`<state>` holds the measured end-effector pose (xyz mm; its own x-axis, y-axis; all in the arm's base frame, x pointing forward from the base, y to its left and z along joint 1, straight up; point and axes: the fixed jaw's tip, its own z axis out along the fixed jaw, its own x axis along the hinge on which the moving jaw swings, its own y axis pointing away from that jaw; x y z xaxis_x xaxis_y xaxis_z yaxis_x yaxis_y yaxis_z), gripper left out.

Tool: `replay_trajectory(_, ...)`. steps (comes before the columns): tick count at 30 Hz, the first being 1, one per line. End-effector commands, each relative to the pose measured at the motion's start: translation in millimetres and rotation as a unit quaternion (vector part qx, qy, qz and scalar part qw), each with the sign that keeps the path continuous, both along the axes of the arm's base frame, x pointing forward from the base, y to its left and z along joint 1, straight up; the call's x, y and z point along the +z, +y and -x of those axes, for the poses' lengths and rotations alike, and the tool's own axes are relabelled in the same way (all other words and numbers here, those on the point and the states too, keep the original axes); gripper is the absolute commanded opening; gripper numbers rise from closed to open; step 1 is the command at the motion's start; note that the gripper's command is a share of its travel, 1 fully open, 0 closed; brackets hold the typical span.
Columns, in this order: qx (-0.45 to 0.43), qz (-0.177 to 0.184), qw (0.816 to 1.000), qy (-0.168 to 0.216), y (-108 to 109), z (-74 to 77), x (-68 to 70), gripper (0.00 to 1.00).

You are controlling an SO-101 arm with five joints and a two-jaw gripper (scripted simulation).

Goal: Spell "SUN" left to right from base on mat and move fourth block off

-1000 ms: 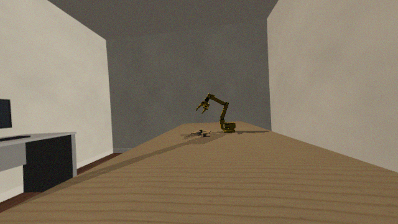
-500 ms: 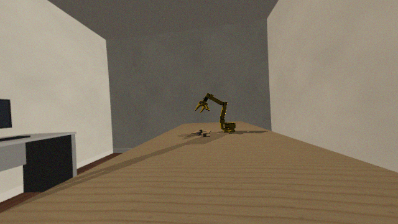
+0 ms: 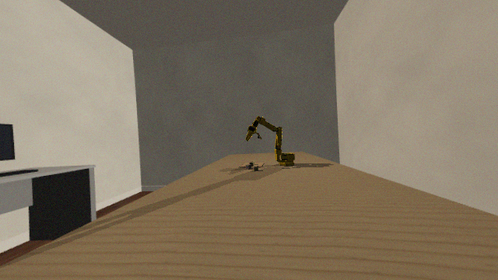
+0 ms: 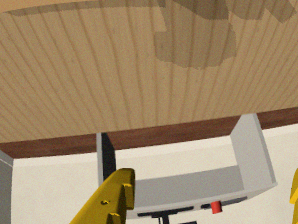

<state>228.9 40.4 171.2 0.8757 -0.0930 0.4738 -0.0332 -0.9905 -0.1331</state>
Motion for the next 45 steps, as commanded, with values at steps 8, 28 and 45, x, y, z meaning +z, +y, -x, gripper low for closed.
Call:
replay_trajectory(8, 0.202, 0.091, 0.973, -0.059, 19.0, -9.0, 15.1, 0.32)
replay_trajectory(28, 0.392, 0.187, 0.896, -0.091, 39.9, -16.5, 16.0, 0.32)
replay_trajectory(45, 0.415, 0.198, 0.883, -0.095, 42.7, -17.4, 15.7, 0.32)
